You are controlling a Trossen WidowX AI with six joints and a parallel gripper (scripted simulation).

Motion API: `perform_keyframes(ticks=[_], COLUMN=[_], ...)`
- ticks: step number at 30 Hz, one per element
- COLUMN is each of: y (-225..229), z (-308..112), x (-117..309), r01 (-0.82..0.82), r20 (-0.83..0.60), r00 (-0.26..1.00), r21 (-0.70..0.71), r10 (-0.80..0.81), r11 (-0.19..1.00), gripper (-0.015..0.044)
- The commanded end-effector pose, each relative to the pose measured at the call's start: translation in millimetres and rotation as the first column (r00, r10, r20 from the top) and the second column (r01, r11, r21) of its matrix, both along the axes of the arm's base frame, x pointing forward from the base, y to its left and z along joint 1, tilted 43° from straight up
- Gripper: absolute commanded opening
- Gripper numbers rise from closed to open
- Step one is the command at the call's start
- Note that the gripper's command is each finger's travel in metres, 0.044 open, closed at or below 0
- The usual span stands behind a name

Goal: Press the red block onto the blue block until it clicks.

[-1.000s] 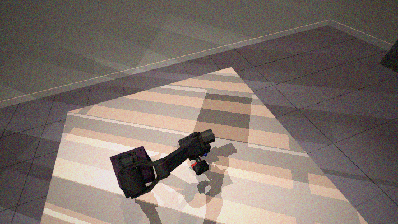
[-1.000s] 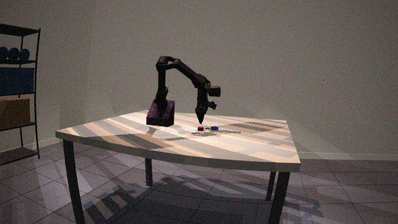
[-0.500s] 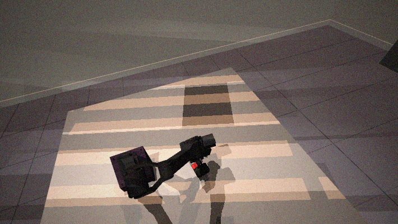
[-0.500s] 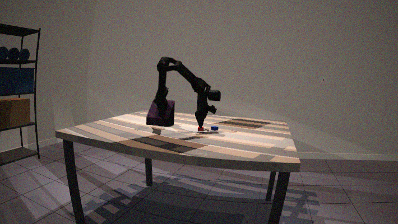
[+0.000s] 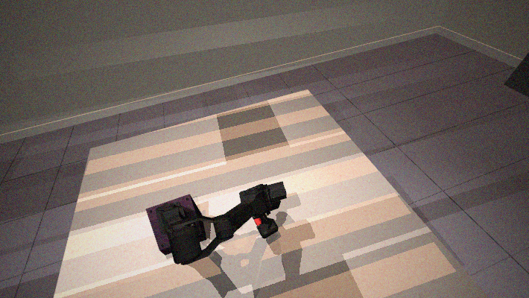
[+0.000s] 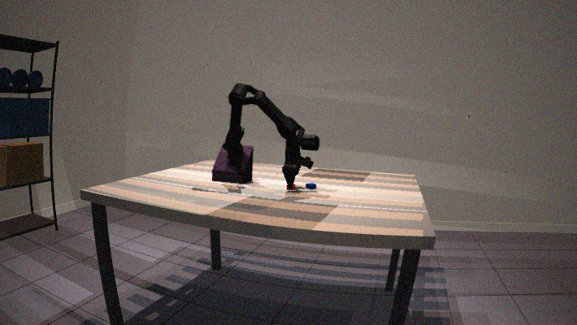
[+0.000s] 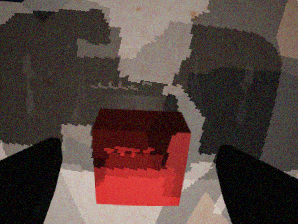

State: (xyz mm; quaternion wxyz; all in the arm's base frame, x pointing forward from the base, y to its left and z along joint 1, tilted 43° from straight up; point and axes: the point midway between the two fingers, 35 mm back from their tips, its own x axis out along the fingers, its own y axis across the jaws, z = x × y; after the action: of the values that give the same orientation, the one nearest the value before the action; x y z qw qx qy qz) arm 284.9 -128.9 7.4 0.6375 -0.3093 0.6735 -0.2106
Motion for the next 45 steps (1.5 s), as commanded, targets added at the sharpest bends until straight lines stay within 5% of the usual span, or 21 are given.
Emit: perform_keyframes(ticks=[1, 4, 12, 16, 45], y=[0, 0, 0, 5, 88], z=[-1, -1, -1, 3, 76], x=[-1, -1, -1, 1, 2], r01=[-0.002, -0.002, -0.002, -0.002, -0.032], r20=[-0.003, -0.003, -0.003, -0.003, -0.031], r00=[1.000, 1.000, 1.000, 1.000, 0.999], r21=[0.003, 0.003, 0.003, 0.005, 0.008], r10=[0.002, 0.002, 0.002, 0.002, 0.032], r11=[1.000, 1.000, 1.000, 1.000, 0.999], gripper=[0.0230, 0.0151, 0.0098, 0.0000, 0.0000])
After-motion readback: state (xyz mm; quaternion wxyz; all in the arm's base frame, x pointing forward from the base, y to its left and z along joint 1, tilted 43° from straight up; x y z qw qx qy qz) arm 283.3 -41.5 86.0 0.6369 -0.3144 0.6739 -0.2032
